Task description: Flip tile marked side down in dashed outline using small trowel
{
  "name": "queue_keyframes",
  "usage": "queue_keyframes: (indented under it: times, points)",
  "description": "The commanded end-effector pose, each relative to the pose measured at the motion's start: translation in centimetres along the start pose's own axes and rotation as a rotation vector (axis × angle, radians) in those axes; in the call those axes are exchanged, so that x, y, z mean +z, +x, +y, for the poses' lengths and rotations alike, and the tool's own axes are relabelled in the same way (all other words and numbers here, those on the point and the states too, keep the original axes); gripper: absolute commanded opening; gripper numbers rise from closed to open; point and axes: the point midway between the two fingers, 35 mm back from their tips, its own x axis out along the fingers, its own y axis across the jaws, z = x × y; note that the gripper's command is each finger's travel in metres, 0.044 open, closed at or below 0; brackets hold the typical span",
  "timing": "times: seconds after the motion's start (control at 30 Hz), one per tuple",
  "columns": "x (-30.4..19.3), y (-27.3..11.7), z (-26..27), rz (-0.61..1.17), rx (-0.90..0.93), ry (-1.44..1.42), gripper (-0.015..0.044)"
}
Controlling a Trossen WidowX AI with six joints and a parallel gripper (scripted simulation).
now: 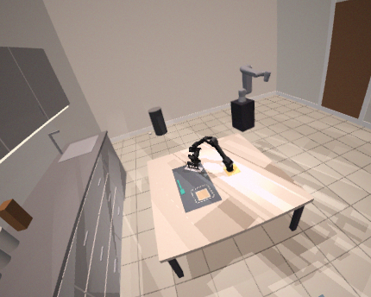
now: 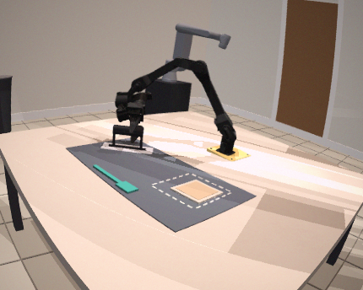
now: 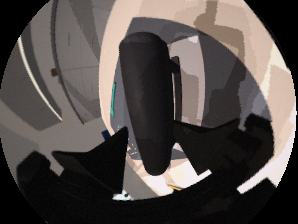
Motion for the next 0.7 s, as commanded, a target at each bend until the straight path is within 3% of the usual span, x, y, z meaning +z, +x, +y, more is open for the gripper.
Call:
queue_keyframes:
  times: [0.0,0.43,0.67]
  points:
    - [0.0,0.0,0.0,-0.001,0.003,0.002,0.03]
    - [-0.1,-6.1,0.2,0.0,-0.004,0.001,0.03]
    - [-5.7,-10.4,6.3,-0.011,-0.001,0.027,0.03]
